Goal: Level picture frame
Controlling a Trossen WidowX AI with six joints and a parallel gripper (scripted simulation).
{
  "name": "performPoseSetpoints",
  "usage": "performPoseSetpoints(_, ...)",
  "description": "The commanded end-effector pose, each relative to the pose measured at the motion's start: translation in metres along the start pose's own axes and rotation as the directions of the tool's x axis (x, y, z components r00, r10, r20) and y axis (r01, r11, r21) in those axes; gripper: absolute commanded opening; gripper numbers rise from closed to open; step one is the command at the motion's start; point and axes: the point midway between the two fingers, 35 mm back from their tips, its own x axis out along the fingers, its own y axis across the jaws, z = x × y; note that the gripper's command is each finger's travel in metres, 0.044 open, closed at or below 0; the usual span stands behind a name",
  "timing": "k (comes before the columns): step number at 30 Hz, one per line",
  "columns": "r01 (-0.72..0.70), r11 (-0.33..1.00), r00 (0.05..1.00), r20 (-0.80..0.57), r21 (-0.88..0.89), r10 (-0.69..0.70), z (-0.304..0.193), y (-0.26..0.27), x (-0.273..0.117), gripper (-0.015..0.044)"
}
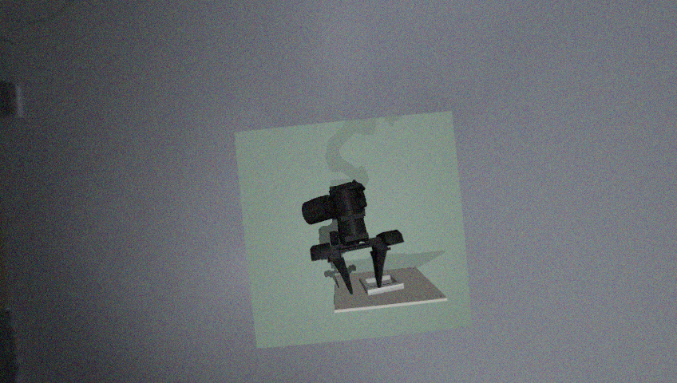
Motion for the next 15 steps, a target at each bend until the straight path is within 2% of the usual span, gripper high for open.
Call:
performPoseSetpoints(1,-0.046,0.989,0.998,-0.052,-0.141,0.039,0.0,-0.023,-0.012,0.026)
performPoseSetpoints(10,-0.155,0.862,0.981,-0.177,-0.482,0.077,0.024,-0.093,-0.031,0.026)
performPoseSetpoints(15,-0.172,0.777,0.978,-0.2,-0.605,0.061,0.048,-0.122,-0.033,0.026)
